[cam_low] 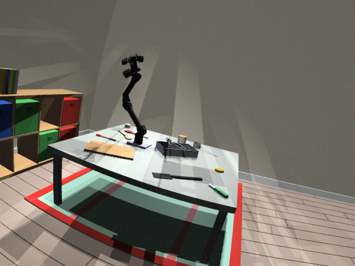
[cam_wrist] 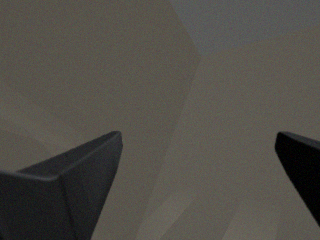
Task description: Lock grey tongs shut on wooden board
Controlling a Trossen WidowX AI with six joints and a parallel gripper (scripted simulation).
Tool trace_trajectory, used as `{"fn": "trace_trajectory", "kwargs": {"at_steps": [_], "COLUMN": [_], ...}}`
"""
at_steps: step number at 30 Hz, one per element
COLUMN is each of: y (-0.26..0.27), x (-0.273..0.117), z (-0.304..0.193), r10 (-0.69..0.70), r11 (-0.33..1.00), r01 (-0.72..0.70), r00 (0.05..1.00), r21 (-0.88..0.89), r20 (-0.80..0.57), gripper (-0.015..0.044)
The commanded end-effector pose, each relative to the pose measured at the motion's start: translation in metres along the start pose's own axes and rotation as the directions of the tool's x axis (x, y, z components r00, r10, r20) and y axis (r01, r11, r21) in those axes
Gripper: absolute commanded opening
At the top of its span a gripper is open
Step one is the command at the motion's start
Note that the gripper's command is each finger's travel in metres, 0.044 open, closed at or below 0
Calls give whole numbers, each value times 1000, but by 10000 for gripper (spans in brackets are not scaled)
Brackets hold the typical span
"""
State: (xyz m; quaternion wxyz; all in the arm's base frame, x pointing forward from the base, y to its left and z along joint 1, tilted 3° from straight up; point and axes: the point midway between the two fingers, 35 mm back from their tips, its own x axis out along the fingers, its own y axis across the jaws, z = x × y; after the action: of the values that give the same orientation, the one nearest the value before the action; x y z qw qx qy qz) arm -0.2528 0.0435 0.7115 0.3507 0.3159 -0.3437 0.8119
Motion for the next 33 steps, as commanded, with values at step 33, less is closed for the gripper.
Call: {"fn": "trace_trajectory", "kwargs": {"at_steps": [33], "y": [-319], "x": [-217], "z": [88], "r10": [-844], "r11": [256], "r01": [844], "r00": [433], "r21": [-471], "r20": [317], "gripper": [440]}}
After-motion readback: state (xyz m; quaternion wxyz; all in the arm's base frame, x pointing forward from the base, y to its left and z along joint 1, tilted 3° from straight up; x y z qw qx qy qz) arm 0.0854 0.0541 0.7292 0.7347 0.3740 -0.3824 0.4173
